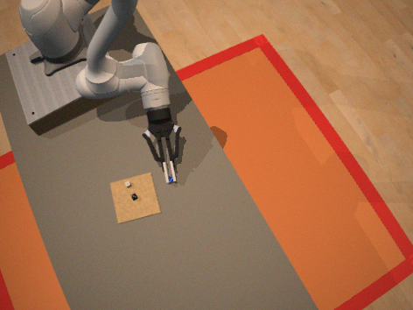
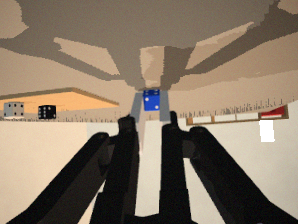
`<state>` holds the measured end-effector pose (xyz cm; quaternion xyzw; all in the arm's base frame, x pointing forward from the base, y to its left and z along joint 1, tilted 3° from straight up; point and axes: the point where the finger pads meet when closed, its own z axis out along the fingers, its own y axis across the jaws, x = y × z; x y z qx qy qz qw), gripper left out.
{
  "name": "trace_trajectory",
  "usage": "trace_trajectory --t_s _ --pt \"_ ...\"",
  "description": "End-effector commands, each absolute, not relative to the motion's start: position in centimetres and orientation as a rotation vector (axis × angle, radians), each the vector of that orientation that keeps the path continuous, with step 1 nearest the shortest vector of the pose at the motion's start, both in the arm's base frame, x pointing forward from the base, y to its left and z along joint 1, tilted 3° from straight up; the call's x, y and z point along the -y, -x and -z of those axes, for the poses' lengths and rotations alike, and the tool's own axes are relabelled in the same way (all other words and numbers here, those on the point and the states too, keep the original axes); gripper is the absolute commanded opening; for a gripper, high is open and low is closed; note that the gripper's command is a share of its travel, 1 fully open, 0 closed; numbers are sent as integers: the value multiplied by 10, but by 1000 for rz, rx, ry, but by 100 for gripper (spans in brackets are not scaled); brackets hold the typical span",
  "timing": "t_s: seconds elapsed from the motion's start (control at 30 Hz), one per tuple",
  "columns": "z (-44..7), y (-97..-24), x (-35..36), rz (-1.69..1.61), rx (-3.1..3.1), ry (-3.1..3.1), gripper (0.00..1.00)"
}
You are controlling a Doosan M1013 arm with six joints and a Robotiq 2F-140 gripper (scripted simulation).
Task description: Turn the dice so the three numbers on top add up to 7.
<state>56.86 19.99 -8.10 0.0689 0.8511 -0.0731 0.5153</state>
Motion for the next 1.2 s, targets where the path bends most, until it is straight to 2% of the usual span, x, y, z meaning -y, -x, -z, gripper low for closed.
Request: trace_trajectory --t_s 0.0,0.67,1.17 --pt "81 -569 -200 176 -2045 -165 7" --pt "81 -569 -200 176 -2045 -165 7" --pt "81 -569 -200 176 -2045 -165 19"
